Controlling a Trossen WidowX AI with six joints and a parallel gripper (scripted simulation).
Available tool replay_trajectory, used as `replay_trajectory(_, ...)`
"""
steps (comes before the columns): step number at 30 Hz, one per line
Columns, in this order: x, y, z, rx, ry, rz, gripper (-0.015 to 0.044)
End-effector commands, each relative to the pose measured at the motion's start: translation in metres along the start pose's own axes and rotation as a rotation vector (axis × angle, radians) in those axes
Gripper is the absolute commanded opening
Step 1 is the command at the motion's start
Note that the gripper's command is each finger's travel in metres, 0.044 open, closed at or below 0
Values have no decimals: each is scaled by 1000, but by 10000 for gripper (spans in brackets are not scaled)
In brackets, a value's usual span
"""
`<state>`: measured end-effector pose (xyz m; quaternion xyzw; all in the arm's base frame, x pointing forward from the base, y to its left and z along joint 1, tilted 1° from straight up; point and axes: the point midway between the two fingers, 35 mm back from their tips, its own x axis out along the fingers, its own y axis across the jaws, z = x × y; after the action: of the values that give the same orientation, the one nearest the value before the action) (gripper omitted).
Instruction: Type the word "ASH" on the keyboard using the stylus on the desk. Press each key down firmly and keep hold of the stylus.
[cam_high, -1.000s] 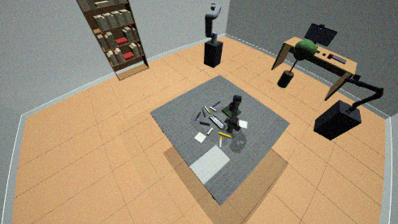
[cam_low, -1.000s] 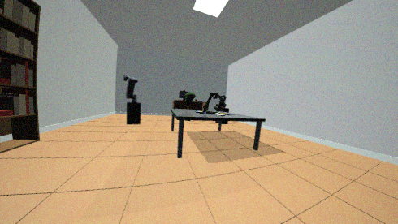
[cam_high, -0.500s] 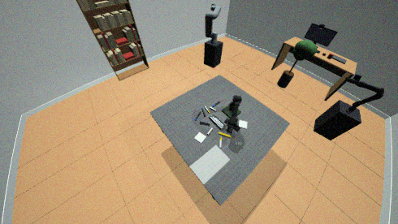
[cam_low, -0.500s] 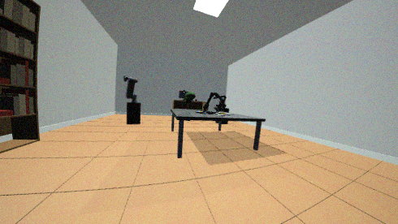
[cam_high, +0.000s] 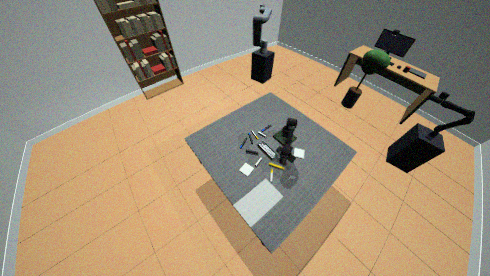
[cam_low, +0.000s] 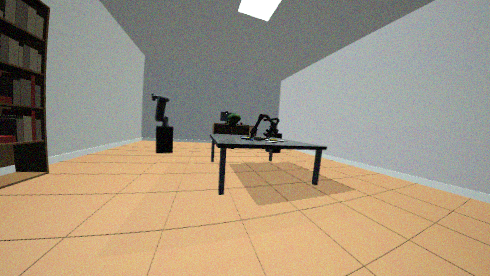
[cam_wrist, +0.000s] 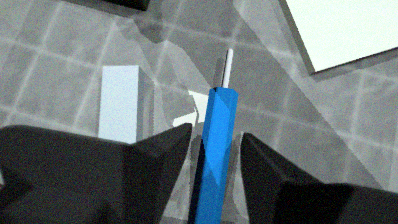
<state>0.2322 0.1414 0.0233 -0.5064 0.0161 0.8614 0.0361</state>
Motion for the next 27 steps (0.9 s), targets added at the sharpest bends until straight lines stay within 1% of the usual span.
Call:
replay_trajectory(1,2,0,-1,-4,-3,-2,150)
replay_trajectory(6,0,0,0,0,0,0,19)
replay_trajectory(8,0,0,0,0,0,0,5)
replay_trajectory(17,-3,0,2,0,-1,0,0)
replay_trajectory(24,-38,0,22,0,-2,-2,0)
replay_trajectory(27,-43,0,25,0,-2,-2,0)
